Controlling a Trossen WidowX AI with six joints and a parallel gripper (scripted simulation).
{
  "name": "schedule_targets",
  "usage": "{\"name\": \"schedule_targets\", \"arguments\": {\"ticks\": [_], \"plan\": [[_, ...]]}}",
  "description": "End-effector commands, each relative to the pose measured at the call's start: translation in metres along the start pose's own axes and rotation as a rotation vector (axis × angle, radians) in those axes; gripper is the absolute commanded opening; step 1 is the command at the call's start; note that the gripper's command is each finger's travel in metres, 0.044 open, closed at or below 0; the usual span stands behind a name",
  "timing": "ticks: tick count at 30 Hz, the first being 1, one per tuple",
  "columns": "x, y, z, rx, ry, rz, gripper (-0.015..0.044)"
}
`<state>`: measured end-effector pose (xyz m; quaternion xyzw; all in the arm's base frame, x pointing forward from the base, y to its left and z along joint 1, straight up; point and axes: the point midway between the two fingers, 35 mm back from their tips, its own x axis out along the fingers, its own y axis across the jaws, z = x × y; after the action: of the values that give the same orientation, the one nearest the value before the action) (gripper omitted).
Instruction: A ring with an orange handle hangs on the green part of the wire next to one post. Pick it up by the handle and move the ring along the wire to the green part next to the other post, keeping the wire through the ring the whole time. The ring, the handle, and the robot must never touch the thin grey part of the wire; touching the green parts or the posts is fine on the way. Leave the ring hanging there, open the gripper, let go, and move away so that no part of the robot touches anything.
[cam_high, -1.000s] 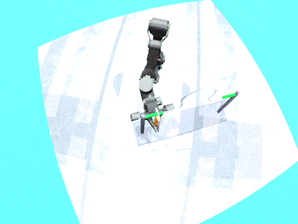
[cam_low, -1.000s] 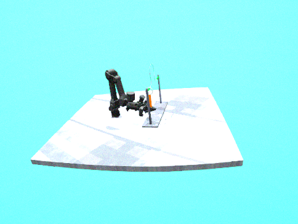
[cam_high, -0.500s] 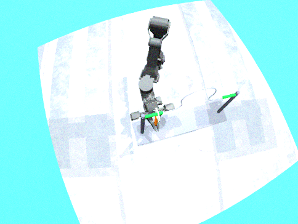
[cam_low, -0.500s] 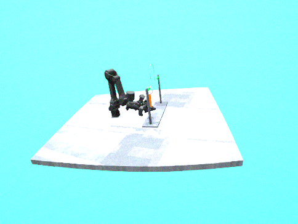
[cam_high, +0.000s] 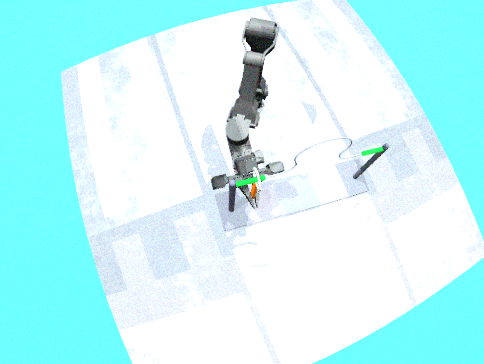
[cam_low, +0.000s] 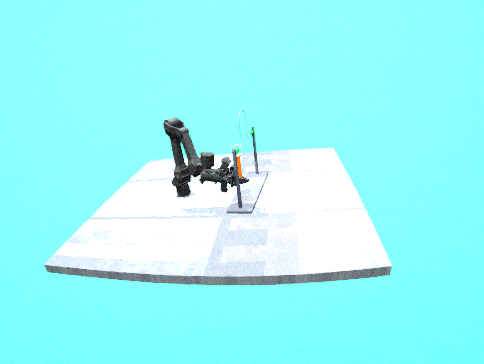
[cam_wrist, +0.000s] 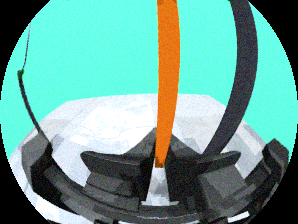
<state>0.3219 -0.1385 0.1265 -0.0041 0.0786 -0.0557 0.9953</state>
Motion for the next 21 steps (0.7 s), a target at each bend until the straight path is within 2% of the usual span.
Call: {"name": "schedule_targets", "arguments": {"ticks": [1,21], "plan": [[0.0,0.001,0.0,-0.003,0.0,0.005,-0.015],[0.0,0.015,0.001,0.003,0.001,0.009,-0.015]]}}
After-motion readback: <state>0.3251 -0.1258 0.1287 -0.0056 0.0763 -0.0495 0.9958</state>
